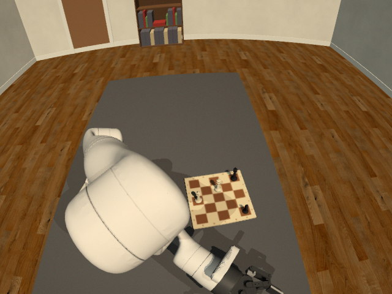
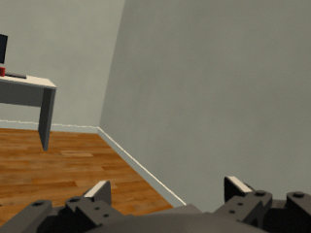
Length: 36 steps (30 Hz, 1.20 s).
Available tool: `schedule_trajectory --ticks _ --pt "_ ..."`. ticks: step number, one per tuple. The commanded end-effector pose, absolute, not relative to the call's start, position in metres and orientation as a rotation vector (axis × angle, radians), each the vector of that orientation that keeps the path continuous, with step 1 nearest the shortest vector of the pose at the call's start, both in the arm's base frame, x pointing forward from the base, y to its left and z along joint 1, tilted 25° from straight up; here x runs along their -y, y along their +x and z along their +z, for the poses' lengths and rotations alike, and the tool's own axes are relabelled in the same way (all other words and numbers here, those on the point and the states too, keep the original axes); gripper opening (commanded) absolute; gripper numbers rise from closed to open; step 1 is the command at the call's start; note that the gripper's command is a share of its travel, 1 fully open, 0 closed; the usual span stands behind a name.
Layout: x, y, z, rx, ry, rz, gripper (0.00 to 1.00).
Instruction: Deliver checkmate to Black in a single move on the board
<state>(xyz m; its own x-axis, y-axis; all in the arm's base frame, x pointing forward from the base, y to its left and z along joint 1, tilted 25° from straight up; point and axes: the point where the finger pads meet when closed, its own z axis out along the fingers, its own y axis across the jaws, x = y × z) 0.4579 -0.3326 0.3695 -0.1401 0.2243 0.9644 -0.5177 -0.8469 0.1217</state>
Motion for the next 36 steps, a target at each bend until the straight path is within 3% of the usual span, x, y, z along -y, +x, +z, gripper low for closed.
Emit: schedule_trajectory --ticks 1,15,36 --pt "0.333 0.458 0.371 0.328 1.650 2.032 1.00" --pt "0.325 0.468 0.381 0.293 1.628 2.091 1.00" --pt "0.268 0.519 0.439 0.007 1.497 2.428 1.00"
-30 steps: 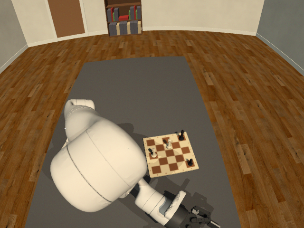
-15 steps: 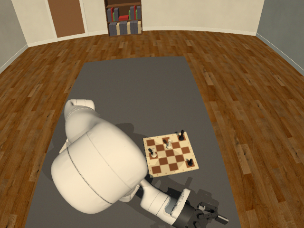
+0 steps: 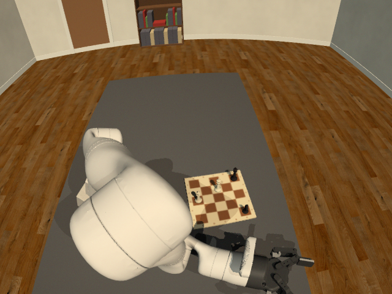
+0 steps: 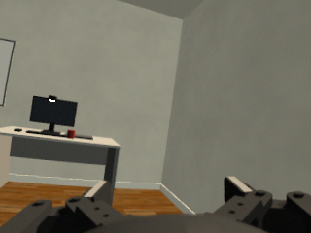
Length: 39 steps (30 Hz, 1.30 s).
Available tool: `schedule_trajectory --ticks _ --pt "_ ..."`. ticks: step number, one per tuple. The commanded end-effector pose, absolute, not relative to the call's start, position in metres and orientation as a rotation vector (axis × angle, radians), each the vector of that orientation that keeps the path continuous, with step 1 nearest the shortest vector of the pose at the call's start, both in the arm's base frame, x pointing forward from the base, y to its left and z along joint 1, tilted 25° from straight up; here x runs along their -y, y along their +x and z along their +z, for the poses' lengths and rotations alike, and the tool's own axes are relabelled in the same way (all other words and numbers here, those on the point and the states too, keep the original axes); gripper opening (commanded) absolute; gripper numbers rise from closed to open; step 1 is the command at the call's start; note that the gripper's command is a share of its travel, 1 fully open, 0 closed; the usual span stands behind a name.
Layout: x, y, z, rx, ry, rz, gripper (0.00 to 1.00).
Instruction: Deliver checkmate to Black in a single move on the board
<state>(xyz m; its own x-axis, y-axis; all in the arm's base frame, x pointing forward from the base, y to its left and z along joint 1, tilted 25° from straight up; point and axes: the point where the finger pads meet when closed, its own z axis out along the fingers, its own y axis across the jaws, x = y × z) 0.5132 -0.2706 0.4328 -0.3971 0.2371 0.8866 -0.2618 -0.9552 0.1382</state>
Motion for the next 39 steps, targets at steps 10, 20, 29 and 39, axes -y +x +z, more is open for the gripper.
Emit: schedule_trajectory --ticks 10,20,29,39 --pt "0.212 0.540 0.468 -0.305 1.411 2.629 1.00" --pt "0.145 0.548 0.474 -0.754 1.347 2.761 1.00" --pt "0.098 0.544 0.455 -1.176 1.330 2.758 1.00" --pt "0.059 0.529 0.395 -1.791 1.370 2.550 1.00"
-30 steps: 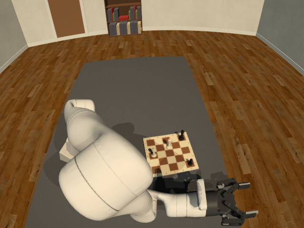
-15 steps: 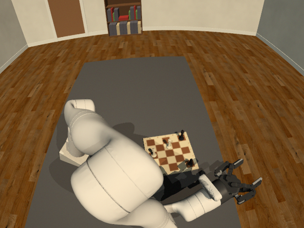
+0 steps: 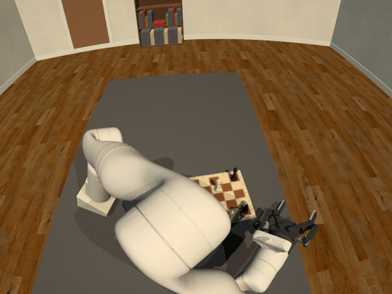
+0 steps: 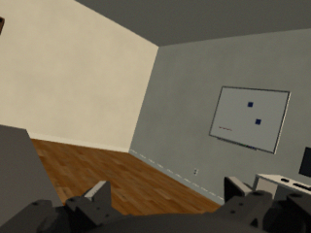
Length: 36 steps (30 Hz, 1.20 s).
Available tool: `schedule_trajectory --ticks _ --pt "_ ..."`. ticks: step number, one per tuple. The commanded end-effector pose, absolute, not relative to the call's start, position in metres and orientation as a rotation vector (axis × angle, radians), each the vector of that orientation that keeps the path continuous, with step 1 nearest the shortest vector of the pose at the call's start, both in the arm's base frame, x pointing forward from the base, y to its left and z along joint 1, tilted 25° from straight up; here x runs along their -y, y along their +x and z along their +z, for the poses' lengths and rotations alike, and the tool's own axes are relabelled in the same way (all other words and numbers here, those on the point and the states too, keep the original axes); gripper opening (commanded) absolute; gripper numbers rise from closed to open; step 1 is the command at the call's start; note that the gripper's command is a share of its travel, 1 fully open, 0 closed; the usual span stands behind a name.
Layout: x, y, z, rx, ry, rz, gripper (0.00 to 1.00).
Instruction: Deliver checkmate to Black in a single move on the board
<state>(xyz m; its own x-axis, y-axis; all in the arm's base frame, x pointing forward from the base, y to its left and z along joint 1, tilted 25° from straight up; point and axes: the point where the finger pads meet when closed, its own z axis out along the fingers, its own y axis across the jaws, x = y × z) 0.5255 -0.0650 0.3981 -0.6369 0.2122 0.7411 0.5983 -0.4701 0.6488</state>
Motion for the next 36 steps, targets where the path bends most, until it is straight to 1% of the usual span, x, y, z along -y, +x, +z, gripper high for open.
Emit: schedule_trajectory --ticks 1,10,21,23,36 --pt "0.058 0.527 0.388 1.554 -1.159 -2.117 1.00" --pt "0.061 0.517 0.337 1.801 -1.179 -1.836 1.00" --pt "0.097 0.505 0.272 2.078 -1.256 -1.439 1.00" --pt "0.097 0.505 0.272 2.078 -1.256 -1.439 1.00" --pt "0.143 0.500 0.234 2.247 -1.340 -1.132 1.00"
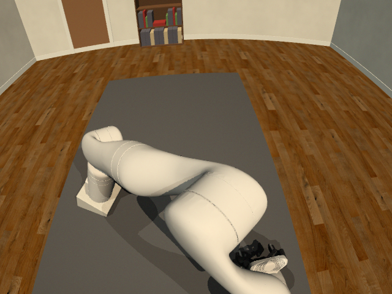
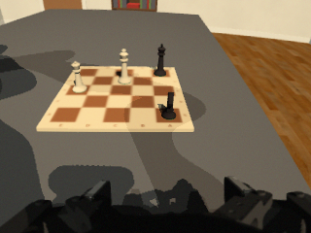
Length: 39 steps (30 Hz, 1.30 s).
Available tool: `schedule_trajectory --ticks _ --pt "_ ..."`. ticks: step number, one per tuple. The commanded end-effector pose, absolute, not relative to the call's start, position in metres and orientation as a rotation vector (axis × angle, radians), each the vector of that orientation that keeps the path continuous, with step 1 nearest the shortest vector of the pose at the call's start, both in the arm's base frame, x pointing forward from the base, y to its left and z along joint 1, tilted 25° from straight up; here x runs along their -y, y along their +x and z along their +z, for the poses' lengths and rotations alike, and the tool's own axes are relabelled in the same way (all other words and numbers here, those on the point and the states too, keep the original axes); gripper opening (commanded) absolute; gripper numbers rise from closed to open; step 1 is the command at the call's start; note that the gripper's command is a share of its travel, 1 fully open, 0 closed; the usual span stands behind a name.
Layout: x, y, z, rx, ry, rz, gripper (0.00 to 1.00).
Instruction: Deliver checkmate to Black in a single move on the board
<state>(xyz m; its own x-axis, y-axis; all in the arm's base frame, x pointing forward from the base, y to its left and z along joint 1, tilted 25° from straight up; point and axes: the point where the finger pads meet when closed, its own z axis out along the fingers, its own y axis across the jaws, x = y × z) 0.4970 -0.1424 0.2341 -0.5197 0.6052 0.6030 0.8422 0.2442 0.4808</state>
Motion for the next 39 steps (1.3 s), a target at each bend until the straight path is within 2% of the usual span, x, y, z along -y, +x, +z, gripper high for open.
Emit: schedule_trajectory --ticks 1,39 --pt "0.146 0.500 0.233 2.254 -1.345 -1.117 1.00" --pt "0.162 0.499 0.224 2.298 -1.374 -1.024 1.00"
